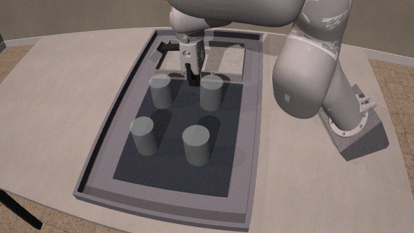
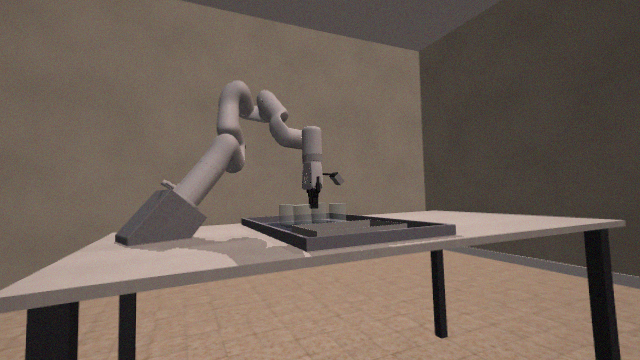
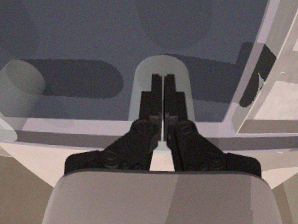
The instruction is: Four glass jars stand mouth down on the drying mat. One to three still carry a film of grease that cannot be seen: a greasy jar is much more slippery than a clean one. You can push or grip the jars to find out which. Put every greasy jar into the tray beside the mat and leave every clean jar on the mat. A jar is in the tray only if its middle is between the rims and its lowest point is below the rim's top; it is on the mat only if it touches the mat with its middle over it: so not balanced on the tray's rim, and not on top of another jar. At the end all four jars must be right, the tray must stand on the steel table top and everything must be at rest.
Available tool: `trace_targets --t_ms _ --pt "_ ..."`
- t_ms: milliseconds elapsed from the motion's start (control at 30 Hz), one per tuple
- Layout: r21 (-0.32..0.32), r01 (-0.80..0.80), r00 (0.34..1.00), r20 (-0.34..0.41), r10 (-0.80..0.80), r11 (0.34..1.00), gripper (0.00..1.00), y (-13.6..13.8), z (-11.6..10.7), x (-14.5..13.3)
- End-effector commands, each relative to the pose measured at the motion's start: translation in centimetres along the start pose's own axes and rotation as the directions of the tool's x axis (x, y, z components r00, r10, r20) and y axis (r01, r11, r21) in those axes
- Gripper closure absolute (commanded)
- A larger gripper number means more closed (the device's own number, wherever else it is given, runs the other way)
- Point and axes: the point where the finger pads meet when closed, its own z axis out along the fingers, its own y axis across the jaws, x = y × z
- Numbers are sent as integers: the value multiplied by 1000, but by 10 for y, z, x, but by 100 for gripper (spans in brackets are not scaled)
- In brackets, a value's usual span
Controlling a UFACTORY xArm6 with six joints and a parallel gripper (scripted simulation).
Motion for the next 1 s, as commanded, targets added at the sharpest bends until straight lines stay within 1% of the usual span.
trace_targets --t_ms 0,967 --pt "-1 1 1000 -2 -1 1000 100 0 -1 1" --pt "-1 1 1000 -2 -1 1000 100 0 -4 -3"
